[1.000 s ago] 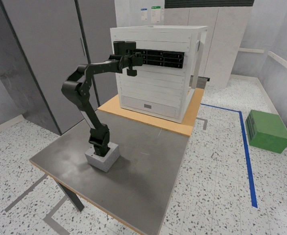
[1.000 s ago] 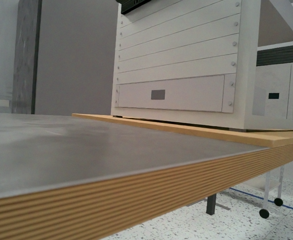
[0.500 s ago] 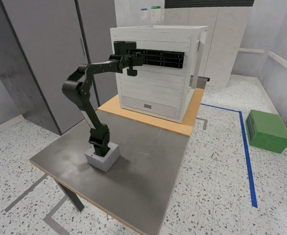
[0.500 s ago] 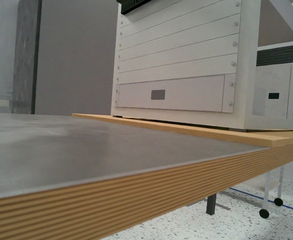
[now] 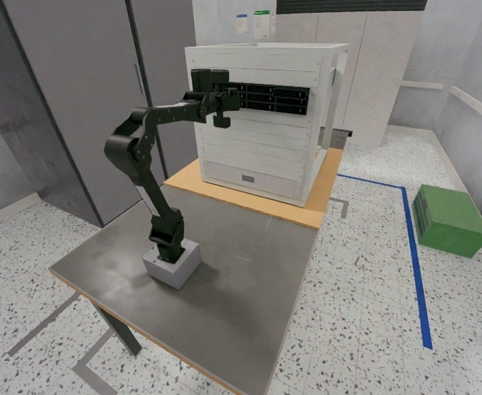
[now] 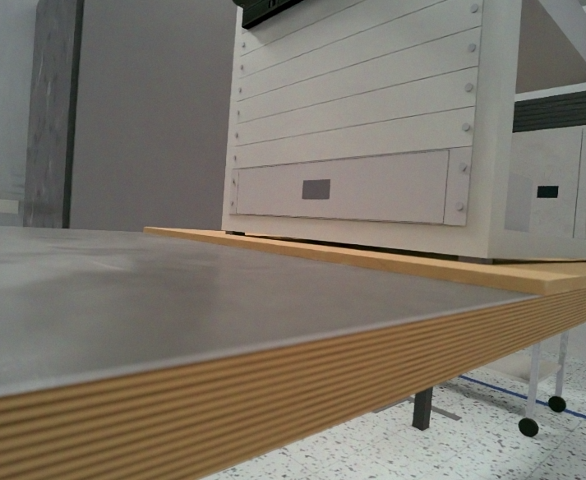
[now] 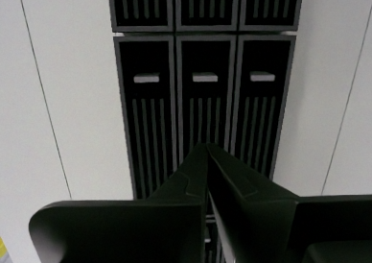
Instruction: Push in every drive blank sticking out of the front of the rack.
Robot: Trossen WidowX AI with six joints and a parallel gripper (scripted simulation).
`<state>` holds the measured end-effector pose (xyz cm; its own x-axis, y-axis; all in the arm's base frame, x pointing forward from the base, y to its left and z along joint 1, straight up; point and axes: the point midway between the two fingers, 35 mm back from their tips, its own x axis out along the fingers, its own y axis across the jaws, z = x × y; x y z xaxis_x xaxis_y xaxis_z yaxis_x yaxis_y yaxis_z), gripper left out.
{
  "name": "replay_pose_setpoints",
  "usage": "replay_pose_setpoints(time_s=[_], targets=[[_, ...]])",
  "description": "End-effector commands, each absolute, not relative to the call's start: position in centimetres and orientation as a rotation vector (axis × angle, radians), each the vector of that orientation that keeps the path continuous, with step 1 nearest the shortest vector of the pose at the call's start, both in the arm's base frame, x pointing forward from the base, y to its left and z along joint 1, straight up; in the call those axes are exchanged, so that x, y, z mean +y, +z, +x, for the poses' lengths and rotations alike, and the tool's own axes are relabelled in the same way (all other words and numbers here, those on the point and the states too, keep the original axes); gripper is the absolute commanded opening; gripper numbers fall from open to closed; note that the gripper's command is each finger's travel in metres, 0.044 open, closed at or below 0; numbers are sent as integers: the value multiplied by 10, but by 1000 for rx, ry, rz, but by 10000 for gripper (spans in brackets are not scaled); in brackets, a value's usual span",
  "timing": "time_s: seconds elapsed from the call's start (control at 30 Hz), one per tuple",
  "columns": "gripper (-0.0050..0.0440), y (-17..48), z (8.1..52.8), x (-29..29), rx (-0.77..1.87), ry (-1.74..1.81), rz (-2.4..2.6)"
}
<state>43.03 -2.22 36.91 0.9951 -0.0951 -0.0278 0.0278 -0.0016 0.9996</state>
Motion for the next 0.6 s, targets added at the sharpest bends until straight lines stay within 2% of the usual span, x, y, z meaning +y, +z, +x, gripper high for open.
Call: replay_pose_setpoints(time_s=[0.0,0.57], targets=[[-50,381,430,-23,-74,-77,1572],[-50,381,433,-23,-74,-77,1572]])
